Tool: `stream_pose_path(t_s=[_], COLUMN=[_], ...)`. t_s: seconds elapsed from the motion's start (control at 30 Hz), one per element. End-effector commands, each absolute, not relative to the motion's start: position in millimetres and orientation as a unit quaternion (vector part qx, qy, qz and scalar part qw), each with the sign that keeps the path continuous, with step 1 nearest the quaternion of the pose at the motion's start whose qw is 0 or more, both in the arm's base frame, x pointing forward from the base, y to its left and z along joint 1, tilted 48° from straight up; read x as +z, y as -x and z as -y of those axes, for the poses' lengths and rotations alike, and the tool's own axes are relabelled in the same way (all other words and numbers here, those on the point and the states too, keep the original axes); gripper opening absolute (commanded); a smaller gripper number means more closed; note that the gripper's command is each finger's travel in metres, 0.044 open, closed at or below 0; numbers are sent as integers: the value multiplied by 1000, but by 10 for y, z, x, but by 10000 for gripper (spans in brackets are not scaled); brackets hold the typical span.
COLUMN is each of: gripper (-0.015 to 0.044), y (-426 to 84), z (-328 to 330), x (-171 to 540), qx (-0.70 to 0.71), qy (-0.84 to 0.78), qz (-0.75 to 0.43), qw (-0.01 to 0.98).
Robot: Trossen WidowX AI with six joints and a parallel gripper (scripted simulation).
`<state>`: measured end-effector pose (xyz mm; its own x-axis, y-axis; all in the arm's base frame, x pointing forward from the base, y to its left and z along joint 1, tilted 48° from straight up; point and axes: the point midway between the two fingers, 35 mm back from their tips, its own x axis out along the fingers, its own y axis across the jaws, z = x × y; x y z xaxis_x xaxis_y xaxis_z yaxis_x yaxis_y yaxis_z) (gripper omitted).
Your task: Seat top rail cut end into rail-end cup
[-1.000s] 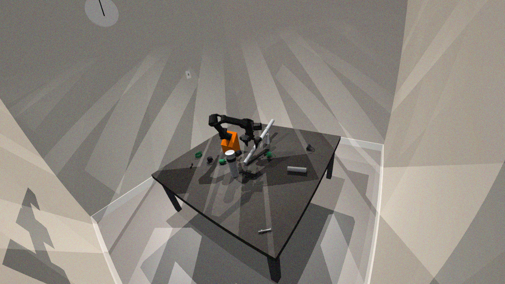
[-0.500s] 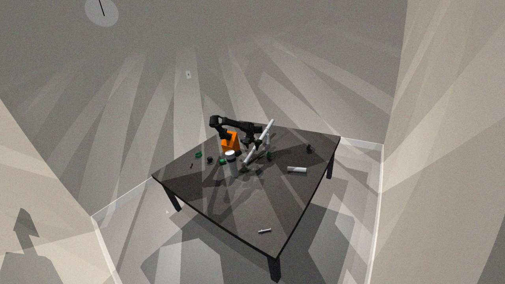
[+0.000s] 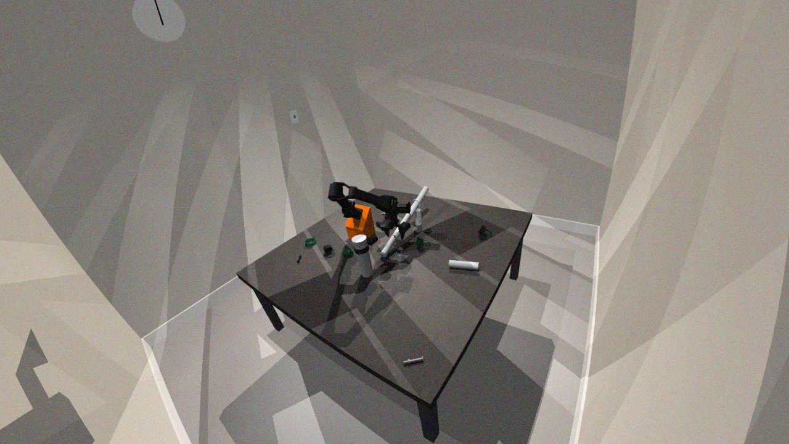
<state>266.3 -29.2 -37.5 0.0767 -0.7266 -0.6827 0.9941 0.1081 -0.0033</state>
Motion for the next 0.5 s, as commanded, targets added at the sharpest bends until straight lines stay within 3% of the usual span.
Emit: stream_pose_path(t_s=[0.0,0.43,0.47], gripper=[440,440,414], y=[-2656,-2654,-2654], z=[339,477,477], x=[-414,-525,-525], qx=[-621,-622,-622], qy=[-239,-238,-238], qz=[-275,-274,-274], qw=[693,694,694])
